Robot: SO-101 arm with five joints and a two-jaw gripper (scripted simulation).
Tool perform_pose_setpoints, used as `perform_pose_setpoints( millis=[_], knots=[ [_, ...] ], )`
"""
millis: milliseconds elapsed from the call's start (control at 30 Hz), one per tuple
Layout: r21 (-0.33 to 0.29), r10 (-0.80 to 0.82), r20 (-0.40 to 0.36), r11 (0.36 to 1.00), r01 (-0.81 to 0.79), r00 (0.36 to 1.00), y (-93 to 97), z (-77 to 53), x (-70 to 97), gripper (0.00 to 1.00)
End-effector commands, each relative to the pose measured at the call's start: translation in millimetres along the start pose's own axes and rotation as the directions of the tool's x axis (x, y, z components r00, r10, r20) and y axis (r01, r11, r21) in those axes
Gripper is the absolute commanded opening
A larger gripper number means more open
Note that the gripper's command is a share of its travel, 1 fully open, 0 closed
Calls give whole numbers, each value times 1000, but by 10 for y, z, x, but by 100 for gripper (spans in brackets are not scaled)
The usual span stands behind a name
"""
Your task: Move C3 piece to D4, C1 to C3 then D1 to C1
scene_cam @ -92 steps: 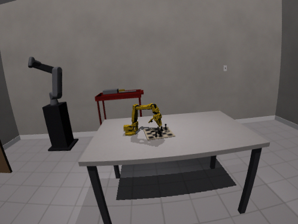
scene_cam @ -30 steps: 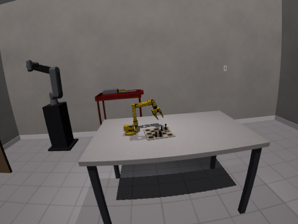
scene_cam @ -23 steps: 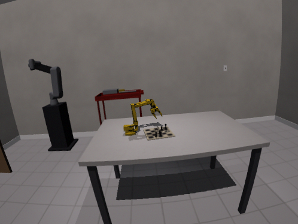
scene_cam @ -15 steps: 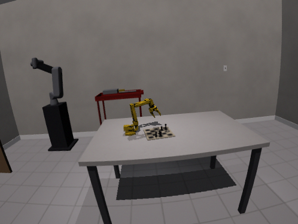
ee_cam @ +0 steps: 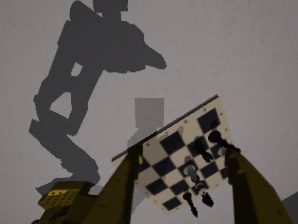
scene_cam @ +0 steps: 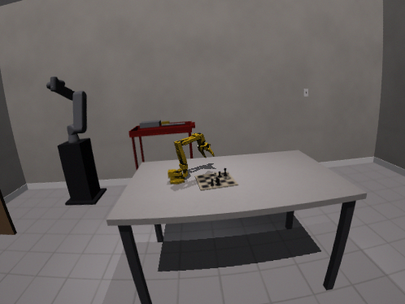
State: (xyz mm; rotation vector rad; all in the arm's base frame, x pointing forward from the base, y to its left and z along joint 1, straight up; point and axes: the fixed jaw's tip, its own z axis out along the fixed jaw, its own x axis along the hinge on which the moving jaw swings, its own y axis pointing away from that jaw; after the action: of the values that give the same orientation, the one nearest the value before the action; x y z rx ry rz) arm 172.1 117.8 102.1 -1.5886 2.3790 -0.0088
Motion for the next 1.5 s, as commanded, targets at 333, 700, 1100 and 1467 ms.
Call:
perform_pose_setpoints(
  millis=[333,700,1100,1467],
  knots=[
    [-44,217,18,975,-216,976,338,-43,-120,38],
    [-61,292,17,955,-291,956,449,-56,-151,39],
    [-68,324,15,944,-322,946,495,-62,-162,40],
    [-68,326,15,943,-325,945,499,-62,-163,40]
  ],
)
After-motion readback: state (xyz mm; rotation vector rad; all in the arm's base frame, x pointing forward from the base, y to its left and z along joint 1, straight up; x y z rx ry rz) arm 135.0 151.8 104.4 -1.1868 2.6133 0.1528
